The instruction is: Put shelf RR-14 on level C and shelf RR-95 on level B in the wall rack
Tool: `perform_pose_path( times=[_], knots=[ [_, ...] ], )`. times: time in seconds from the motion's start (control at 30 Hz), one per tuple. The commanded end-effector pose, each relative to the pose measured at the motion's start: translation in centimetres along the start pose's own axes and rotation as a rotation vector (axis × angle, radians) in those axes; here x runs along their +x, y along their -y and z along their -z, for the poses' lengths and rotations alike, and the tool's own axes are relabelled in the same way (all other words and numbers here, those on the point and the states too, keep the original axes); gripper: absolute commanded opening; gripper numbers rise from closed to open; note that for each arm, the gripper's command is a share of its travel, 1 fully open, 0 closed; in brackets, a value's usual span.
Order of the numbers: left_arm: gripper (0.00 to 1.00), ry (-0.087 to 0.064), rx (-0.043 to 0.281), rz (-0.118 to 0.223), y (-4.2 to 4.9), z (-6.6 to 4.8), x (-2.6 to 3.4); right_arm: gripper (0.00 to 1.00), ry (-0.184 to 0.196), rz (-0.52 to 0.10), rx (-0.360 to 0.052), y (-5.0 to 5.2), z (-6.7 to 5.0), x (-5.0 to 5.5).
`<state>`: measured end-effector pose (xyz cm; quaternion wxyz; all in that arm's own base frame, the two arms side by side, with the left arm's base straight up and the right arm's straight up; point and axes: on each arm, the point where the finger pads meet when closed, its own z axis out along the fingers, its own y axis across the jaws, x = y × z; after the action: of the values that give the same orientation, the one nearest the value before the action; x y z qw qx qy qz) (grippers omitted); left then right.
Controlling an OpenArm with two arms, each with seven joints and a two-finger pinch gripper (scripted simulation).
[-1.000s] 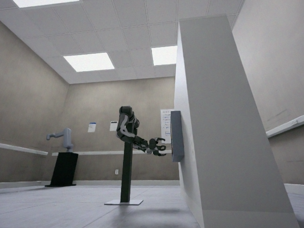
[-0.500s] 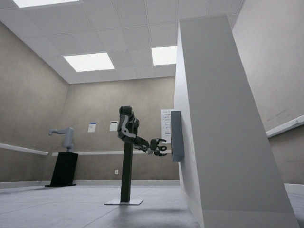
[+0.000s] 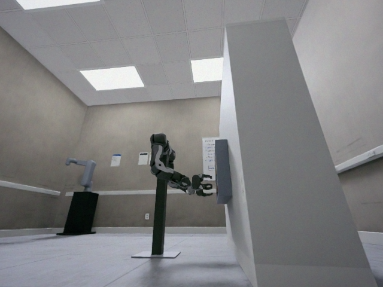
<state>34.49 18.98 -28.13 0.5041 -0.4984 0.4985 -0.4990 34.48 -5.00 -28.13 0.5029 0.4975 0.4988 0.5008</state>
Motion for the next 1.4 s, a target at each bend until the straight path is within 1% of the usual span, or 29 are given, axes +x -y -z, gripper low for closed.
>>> perform_pose_path(
  times=[0.0,0.43,0.5,1.0,1.07,1.37],
  knots=[
    [0.33,-0.005,-0.006,0.005,-0.11,-0.2,0.16,0.33,-0.001,-0.003,0.007,0.1,-0.2,0.0],
    [0.33,-0.005,-0.006,0.005,-0.12,-1.9,0.17,0.33,-0.001,-0.003,0.007,0.1,-1.9,0.0],
    [0.33,-0.005,-0.006,0.005,-0.12,-1.9,0.17,0.33,-0.001,-0.003,0.007,0.1,-1.9,0.0],
    [0.33,-0.005,-0.006,0.005,-0.13,-3.8,0.17,0.33,-0.001,-0.003,0.007,0.1,-3.8,0.0],
    [0.33,-0.005,-0.006,0.005,-0.13,-3.8,0.17,0.33,-0.001,-0.003,0.007,0.1,-3.8,0.0],
    [0.33,-0.005,-0.006,0.005,-0.14,-4.9,0.18,0.33,-0.001,-0.003,0.007,0.1,-4.9,0.0]
  ],
)
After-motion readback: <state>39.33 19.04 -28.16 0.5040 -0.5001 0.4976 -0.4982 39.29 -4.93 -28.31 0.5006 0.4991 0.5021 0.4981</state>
